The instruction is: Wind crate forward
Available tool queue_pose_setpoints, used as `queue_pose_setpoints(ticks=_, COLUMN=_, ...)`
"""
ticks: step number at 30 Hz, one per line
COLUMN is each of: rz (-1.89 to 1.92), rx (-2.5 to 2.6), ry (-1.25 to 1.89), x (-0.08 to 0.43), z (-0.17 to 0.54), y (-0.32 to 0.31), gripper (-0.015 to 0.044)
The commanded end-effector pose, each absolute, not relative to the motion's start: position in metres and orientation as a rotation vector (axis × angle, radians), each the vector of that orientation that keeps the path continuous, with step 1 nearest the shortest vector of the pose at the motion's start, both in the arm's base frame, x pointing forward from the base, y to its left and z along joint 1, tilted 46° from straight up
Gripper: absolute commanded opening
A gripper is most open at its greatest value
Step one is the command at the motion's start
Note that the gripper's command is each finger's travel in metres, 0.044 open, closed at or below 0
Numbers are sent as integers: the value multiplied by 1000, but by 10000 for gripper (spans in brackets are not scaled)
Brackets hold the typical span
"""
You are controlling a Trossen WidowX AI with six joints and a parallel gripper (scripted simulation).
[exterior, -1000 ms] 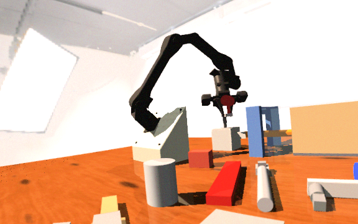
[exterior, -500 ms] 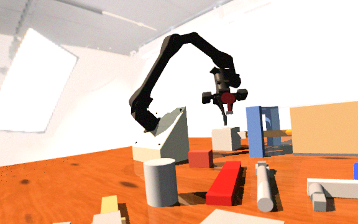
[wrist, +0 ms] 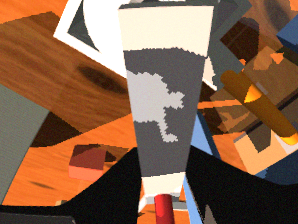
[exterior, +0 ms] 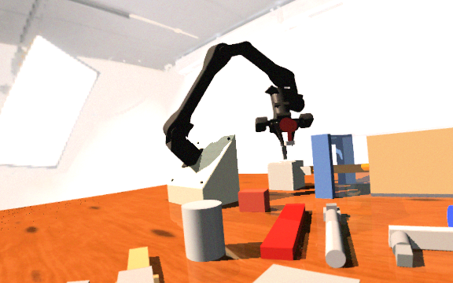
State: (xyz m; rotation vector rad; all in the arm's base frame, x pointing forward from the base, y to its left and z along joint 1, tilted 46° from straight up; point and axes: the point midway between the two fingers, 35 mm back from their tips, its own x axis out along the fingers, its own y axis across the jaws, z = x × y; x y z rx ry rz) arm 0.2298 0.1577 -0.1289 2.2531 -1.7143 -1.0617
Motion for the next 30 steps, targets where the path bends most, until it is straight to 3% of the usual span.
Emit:
queue_pose_setpoints(ticks=1, rz=-1061, rx=2256, ry=-1717, x=230, z=-128, y=158, gripper=0)
queue_pose_setpoints(ticks=30, rz=-1069, rx=2254, ry=-1718, x=230, z=-139, y=143, gripper=0)
